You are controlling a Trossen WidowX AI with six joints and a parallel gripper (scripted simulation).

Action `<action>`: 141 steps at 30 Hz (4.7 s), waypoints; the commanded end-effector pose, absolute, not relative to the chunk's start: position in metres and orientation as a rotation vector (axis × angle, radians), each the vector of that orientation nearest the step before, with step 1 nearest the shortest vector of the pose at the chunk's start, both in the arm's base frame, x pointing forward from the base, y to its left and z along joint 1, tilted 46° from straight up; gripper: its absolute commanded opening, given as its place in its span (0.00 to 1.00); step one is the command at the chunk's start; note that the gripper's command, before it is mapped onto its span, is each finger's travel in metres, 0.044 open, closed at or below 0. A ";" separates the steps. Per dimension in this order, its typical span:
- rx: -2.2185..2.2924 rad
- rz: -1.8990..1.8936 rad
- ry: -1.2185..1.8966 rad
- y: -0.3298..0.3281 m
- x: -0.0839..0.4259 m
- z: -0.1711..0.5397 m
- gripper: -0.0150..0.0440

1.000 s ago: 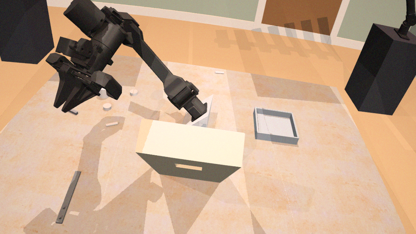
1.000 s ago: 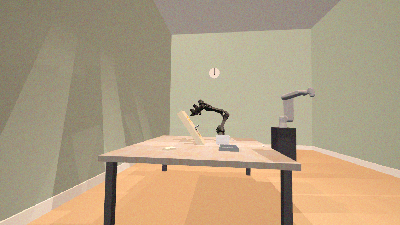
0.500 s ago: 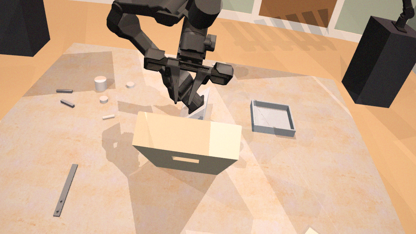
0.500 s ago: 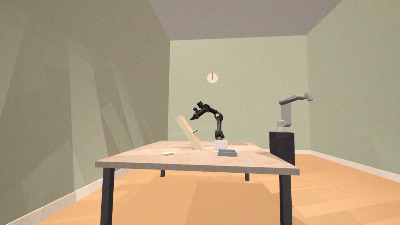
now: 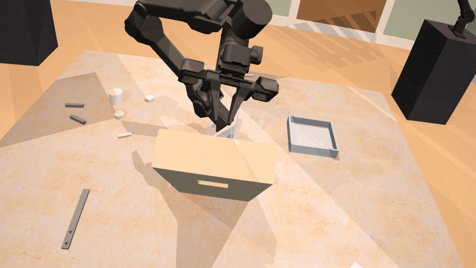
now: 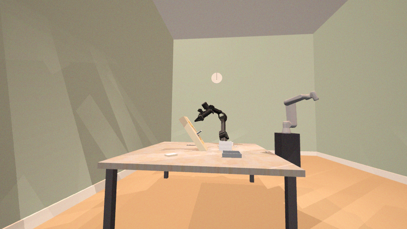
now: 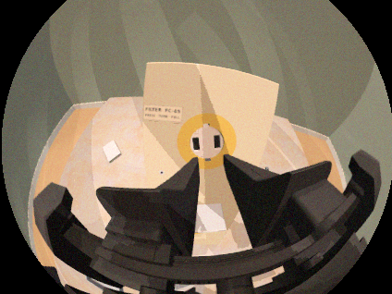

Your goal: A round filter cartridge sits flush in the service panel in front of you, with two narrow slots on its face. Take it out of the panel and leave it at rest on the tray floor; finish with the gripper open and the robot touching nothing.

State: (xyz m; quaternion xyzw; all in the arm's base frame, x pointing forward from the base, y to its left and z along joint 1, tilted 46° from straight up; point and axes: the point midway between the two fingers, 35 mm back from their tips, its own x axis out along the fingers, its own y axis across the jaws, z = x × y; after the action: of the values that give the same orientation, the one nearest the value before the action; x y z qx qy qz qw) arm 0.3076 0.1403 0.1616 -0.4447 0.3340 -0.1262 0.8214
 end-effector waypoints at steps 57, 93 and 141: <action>-0.952 -0.269 0.711 0.115 0.344 0.140 0.44; -0.952 -0.269 0.711 0.107 0.353 0.134 0.44; -1.699 0.027 0.832 0.104 0.358 0.131 0.25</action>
State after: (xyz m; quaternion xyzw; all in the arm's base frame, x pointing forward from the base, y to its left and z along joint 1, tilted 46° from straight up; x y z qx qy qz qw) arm 0.3533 0.1094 0.1335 -0.7090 0.3516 -0.0028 0.6113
